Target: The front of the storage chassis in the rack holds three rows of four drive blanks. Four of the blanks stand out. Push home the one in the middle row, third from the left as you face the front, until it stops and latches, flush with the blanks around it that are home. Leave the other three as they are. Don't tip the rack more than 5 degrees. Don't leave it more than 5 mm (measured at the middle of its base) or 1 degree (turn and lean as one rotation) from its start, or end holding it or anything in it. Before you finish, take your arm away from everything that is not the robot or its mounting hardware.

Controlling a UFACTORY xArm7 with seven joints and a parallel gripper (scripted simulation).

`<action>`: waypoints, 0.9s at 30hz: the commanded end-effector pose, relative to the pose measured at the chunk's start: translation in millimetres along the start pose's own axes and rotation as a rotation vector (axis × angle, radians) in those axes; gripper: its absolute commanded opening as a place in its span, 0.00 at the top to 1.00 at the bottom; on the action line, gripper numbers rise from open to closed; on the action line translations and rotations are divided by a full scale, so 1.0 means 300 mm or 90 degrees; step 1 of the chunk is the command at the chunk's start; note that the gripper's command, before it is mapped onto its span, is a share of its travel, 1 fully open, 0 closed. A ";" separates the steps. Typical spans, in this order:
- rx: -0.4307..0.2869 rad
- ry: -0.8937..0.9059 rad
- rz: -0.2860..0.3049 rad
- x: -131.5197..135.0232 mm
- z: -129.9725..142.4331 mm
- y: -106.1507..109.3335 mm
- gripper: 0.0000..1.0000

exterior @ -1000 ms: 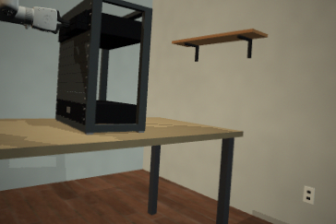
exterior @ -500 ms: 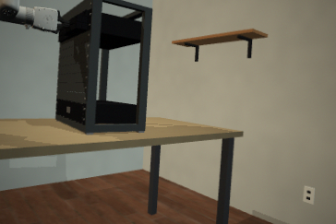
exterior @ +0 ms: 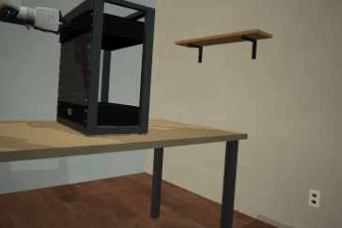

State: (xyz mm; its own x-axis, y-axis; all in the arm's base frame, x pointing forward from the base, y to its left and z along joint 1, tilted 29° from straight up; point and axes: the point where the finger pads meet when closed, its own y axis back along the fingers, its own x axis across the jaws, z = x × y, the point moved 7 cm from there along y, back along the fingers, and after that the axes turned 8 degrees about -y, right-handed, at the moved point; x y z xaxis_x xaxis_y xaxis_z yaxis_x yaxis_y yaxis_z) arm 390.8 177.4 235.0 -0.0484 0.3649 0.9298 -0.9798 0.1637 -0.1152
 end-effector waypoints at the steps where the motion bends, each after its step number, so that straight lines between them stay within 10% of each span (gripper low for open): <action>1: 0.000 -0.001 0.002 0.006 -0.001 -0.007 1.00; 27: 0.000 -0.002 0.002 0.006 0.001 -0.018 1.00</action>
State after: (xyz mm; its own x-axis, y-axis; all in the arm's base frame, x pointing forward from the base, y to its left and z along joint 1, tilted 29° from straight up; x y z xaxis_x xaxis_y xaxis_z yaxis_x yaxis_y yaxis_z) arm 395.4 176.4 235.7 -0.0484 0.3645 0.9299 -0.9800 0.1626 -0.1147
